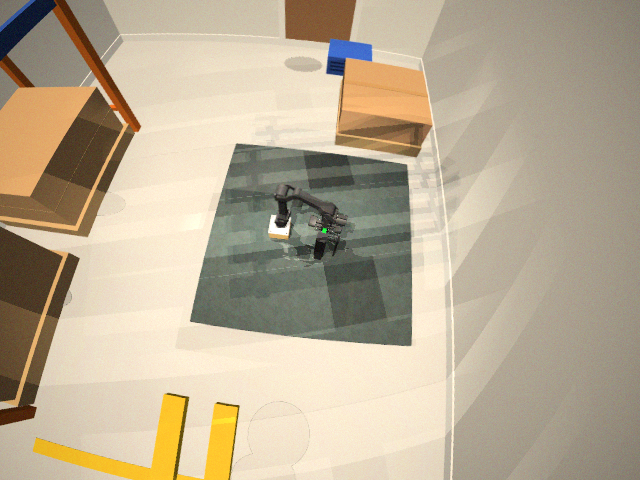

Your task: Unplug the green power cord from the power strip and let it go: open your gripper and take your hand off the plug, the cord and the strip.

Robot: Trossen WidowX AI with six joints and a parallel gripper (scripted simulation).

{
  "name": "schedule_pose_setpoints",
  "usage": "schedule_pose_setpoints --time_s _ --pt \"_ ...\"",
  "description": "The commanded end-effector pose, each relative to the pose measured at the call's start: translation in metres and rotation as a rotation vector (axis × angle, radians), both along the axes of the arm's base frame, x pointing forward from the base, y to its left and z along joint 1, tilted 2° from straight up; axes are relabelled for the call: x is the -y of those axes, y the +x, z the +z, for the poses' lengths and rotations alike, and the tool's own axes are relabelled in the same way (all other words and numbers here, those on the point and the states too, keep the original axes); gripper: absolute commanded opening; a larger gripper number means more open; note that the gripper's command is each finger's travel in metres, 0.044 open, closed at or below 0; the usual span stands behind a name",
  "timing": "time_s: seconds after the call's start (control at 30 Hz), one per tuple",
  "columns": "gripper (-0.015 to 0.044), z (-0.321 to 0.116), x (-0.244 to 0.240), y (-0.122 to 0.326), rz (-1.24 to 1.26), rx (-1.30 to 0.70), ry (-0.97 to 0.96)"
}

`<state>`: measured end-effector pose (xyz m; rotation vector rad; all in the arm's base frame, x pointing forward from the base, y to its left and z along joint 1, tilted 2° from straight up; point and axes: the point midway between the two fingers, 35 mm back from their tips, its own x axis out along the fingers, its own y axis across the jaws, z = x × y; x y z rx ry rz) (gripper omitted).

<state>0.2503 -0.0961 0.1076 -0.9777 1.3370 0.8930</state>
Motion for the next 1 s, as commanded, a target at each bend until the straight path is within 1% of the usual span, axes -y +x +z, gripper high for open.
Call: schedule_pose_setpoints --time_s 0.0,0.03,0.97 --pt "0.0021 0.0 0.0 0.001 -0.001 0.002 -0.001" --pt "0.0 0.0 0.0 0.001 -0.001 0.002 -0.001" --pt "0.0 0.001 -0.039 0.017 0.001 0.003 0.005"
